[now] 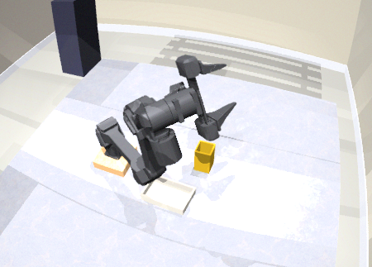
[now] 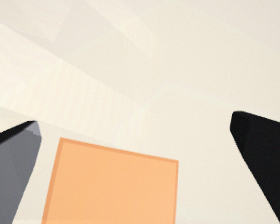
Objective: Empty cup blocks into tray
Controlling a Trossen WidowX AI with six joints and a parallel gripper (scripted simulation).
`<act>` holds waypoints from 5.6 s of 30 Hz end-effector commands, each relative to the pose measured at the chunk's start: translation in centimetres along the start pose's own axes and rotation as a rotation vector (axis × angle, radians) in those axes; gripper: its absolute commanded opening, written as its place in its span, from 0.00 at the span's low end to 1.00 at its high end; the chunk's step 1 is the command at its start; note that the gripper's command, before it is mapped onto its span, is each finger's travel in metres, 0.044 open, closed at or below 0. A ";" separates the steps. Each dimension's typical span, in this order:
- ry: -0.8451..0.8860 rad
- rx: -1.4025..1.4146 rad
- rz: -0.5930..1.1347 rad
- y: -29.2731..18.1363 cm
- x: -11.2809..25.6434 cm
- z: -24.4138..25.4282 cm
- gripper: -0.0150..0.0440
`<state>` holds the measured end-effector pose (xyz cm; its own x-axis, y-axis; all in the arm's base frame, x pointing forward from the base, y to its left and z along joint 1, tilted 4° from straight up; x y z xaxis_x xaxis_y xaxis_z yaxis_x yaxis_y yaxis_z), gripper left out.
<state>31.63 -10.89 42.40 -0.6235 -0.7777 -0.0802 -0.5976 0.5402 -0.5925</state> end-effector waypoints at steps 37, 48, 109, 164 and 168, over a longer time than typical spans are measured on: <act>0.740 2.475 0.296 22.9 3.9 -21.4 1.00; 0.840 3.098 -0.159 29.4 -2.3 -16.5 1.00; -0.276 3.430 -2.098 40.2 -3.2 12.7 1.00; -0.269 3.433 -2.099 38.1 -7.1 18.3 0.85; -0.269 3.433 -2.099 38.1 -7.1 18.3 0.82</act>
<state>22.50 9.26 5.85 -0.9217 -0.0087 0.3879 0.3746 0.2400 0.8956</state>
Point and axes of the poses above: the point midway between the two fingers, 35 mm back from their tips, its own x axis back along the fingers, its own z axis across the jaws, y = z × x, the point moved 9 cm from there along x, back along the fingers, and after that the axes turned 10 degrees about x, right-handed, at the moved point
